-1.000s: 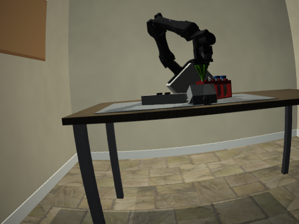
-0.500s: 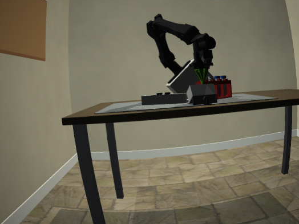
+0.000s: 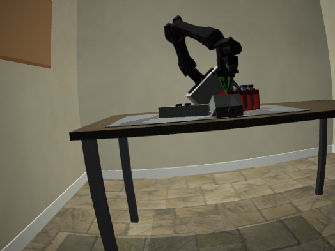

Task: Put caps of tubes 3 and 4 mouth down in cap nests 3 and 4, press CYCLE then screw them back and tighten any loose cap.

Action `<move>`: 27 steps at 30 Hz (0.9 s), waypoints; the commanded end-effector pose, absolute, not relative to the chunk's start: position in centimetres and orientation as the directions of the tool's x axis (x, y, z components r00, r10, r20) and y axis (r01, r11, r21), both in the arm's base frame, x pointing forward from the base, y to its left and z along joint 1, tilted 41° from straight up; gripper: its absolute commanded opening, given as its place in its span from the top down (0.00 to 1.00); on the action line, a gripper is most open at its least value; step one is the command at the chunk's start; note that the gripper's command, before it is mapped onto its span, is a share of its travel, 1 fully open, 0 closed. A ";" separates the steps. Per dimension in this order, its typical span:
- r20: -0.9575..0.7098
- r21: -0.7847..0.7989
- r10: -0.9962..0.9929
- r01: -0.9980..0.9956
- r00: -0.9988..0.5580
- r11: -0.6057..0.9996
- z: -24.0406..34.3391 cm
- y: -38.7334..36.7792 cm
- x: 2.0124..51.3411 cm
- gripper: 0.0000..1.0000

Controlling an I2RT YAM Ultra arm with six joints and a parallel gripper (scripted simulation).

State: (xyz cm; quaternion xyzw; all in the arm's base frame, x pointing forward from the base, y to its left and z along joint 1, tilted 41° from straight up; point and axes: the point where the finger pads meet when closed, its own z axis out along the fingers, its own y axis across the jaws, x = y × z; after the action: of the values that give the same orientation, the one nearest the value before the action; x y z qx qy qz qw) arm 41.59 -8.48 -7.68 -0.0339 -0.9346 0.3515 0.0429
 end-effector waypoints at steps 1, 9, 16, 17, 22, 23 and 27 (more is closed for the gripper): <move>0.046 -0.659 0.080 0.030 -0.996 0.751 -7.3 -7.8 41.9 1.00; 0.046 -0.659 0.080 0.030 -0.996 0.751 -7.3 -7.7 41.9 1.00; 0.046 -0.659 0.080 0.030 -0.996 0.752 -7.4 -7.6 41.9 1.00; 0.046 -0.659 0.080 0.030 -0.996 0.752 -7.4 -7.6 41.9 1.00; 0.046 -0.659 0.080 0.030 -0.996 0.752 -7.4 -7.6 41.9 1.00; 0.046 -0.659 0.080 0.030 -0.996 0.752 -7.4 -7.6 41.9 1.00; 0.046 -0.659 0.080 0.030 -0.996 0.751 -7.4 -7.7 41.9 1.00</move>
State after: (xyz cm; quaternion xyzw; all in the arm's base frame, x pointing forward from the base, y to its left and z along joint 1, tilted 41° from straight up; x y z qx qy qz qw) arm 41.51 -8.24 -7.73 -0.0332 -0.9345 0.3516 0.0442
